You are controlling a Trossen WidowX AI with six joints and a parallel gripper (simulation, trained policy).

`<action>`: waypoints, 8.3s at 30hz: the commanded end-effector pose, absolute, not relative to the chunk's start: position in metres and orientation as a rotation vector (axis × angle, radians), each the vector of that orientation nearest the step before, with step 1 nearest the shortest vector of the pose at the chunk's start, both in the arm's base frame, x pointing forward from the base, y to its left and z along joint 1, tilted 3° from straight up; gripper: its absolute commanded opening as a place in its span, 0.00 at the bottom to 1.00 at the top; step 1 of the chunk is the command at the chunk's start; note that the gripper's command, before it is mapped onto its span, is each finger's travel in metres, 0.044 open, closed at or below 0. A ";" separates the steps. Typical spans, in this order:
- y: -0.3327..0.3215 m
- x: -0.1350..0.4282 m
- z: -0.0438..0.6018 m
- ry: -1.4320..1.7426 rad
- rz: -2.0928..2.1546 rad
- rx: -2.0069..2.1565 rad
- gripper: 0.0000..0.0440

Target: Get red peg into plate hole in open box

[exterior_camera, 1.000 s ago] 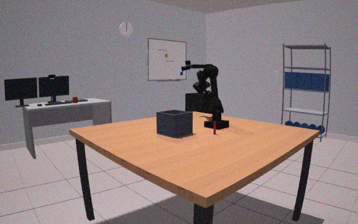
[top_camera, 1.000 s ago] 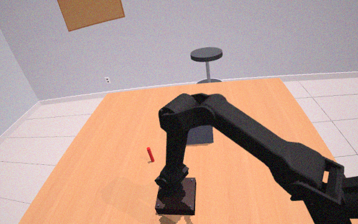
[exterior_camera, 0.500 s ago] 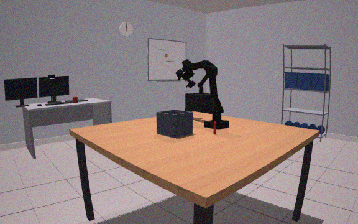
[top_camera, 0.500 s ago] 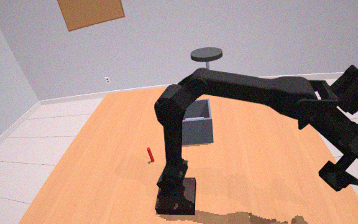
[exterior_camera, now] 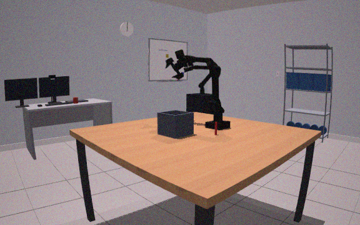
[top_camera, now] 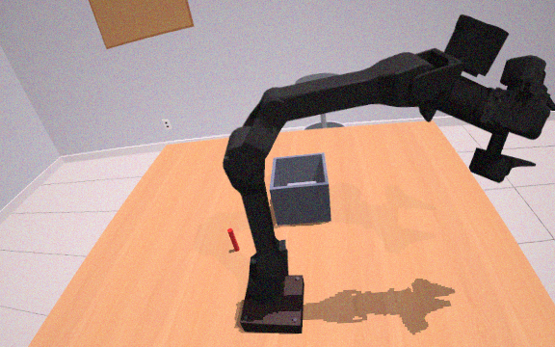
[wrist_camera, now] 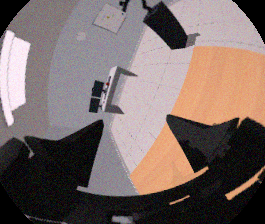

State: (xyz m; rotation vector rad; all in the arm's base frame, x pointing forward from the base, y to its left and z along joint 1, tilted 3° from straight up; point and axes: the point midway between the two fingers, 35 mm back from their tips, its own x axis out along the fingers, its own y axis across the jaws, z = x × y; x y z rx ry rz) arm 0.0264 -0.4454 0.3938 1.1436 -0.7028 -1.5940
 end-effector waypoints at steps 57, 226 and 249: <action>-0.113 0.316 0.388 -0.063 -0.636 1.966 1.00; 0.033 0.252 0.183 1.136 -0.810 1.203 0.00; -0.022 0.282 0.170 1.162 -0.901 1.174 0.00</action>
